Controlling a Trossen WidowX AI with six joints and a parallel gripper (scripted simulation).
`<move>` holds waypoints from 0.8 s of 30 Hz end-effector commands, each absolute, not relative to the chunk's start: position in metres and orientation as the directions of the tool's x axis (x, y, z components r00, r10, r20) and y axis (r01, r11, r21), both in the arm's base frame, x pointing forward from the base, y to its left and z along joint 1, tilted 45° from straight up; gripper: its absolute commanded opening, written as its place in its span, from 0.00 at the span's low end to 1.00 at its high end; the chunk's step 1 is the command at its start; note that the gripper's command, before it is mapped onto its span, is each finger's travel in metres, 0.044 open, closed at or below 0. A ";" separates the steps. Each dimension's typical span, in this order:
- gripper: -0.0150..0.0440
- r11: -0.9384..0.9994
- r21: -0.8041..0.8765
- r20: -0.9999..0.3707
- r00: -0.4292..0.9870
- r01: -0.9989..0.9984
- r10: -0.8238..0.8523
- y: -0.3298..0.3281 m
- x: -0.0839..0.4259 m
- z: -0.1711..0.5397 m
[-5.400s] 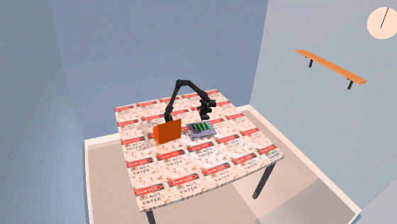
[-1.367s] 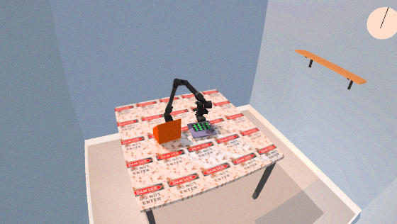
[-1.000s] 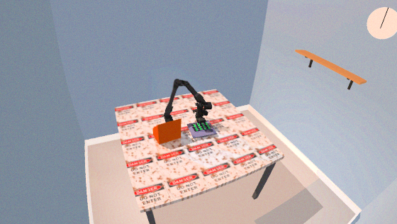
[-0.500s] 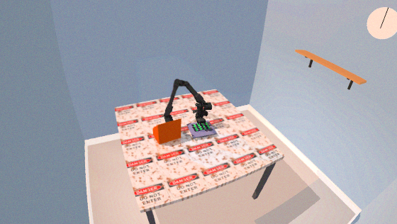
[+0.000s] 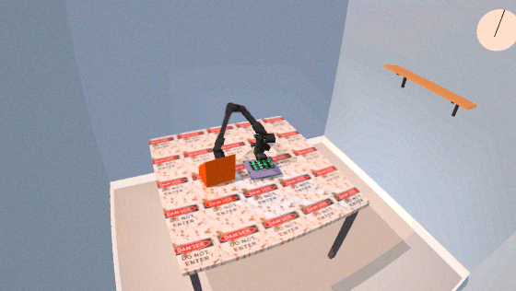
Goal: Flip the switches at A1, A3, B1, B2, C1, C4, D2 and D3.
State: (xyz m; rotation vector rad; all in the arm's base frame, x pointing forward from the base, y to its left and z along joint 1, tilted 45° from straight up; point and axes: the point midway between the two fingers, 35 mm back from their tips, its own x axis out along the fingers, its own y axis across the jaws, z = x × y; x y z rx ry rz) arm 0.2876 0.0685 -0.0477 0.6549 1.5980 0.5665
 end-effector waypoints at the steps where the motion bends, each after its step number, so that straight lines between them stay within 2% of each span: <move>1: 0.25 0.714 0.693 -0.710 -0.081 0.098 0.700 0.069 0.288 -0.048; 24: 0.25 0.714 0.693 -0.710 -0.081 0.098 0.700 0.072 0.288 -0.050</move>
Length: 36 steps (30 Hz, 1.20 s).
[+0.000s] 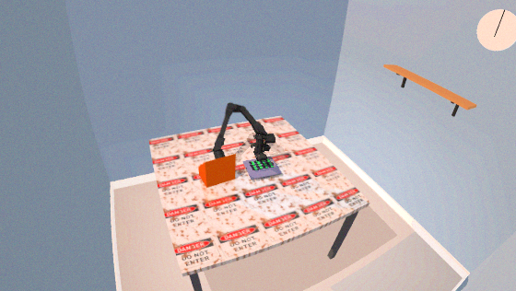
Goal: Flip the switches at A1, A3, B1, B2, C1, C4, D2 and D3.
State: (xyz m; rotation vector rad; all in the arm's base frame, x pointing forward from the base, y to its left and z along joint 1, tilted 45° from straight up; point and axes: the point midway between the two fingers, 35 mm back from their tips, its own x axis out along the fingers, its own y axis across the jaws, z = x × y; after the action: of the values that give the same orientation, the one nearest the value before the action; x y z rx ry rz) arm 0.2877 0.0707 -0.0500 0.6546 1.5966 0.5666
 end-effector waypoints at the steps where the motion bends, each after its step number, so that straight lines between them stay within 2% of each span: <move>1: 0.25 0.714 0.693 -0.710 -0.081 0.098 0.700 0.072 0.288 -0.050; 6: 0.25 0.718 0.690 -0.713 -0.082 0.092 0.696 0.070 0.288 -0.049; 15: 0.25 0.716 0.691 -0.715 -0.056 0.098 0.697 0.026 0.290 -0.004; 23: 0.25 0.719 0.689 -0.717 -0.055 0.097 0.695 -0.030 0.283 -0.058; 36: 0.25 0.718 0.690 -0.713 -0.081 0.097 0.696 -0.005 0.282 -0.084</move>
State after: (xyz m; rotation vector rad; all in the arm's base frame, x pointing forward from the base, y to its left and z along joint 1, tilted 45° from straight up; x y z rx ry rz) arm 0.2800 -0.0048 -0.0826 0.6503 1.6062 0.5684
